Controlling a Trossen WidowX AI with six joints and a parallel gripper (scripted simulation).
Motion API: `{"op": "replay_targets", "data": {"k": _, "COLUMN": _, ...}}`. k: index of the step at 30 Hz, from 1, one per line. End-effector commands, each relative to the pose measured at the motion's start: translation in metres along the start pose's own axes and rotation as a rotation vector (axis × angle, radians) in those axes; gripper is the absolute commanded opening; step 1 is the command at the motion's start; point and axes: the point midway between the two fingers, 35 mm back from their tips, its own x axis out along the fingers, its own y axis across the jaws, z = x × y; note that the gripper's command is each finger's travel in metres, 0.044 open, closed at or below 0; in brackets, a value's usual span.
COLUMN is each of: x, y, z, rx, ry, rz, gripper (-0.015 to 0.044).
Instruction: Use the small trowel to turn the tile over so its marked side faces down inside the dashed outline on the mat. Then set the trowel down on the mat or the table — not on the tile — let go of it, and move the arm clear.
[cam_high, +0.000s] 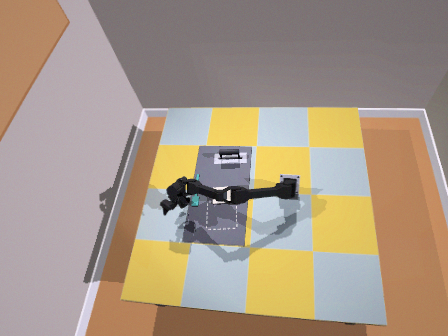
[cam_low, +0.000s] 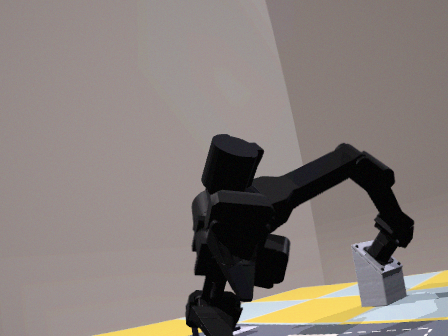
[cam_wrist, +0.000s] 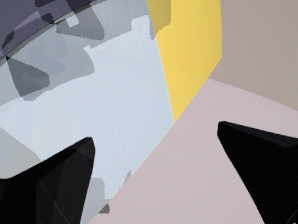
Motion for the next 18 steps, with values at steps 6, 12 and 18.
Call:
{"op": "replay_targets", "data": {"k": 6, "x": 0.0, "y": 0.0, "z": 0.0, "rx": 0.0, "ry": 0.0, "rz": 0.0, "gripper": 0.0242}}
{"op": "replay_targets", "data": {"k": 12, "x": 0.0, "y": 0.0, "z": 0.0, "rx": 0.0, "ry": 0.0, "rz": 0.0, "gripper": 0.01}}
{"op": "replay_targets", "data": {"k": 18, "x": 0.0, "y": 0.0, "z": 0.0, "rx": 0.0, "ry": 0.0, "rz": 0.0, "gripper": 0.01}}
